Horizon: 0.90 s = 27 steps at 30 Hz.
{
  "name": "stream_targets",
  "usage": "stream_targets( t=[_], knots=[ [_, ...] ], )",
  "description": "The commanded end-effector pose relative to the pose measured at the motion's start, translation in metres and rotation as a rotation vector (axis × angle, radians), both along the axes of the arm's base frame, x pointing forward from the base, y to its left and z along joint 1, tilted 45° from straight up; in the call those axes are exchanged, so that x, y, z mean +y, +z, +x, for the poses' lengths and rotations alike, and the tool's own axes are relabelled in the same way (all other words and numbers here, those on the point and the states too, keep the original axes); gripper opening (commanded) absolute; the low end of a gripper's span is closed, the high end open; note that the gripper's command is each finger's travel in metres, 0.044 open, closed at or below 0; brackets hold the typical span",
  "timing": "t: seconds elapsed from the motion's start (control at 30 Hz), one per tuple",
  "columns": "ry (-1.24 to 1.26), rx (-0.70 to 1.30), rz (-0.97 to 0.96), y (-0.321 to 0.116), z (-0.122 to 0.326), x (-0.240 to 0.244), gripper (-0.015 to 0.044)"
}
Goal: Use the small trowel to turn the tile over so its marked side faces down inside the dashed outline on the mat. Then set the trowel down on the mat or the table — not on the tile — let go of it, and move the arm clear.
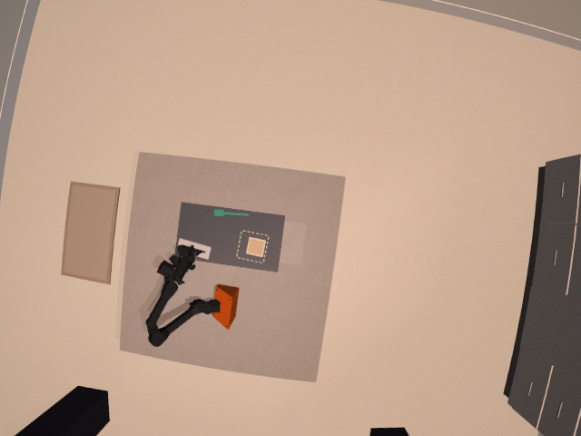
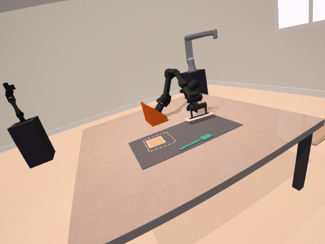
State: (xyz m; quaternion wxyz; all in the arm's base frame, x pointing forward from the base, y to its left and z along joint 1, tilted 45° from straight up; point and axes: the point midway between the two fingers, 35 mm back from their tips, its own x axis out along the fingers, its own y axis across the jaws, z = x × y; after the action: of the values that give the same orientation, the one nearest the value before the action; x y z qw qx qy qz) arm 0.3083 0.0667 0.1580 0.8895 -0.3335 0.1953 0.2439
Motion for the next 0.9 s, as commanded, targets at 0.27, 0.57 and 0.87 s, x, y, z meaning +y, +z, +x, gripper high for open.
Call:
stream_targets(
  t=[0.27,0.57,0.87],
  knots=[
    [-0.011,-0.009,0.005,-0.010,0.002,0.011,0.0000],
    [-0.011,-0.010,0.006,-0.019,0.003,0.021,0.0000],
    [-0.011,-0.010,0.007,-0.020,0.003,0.021,0.0184]
  ],
)
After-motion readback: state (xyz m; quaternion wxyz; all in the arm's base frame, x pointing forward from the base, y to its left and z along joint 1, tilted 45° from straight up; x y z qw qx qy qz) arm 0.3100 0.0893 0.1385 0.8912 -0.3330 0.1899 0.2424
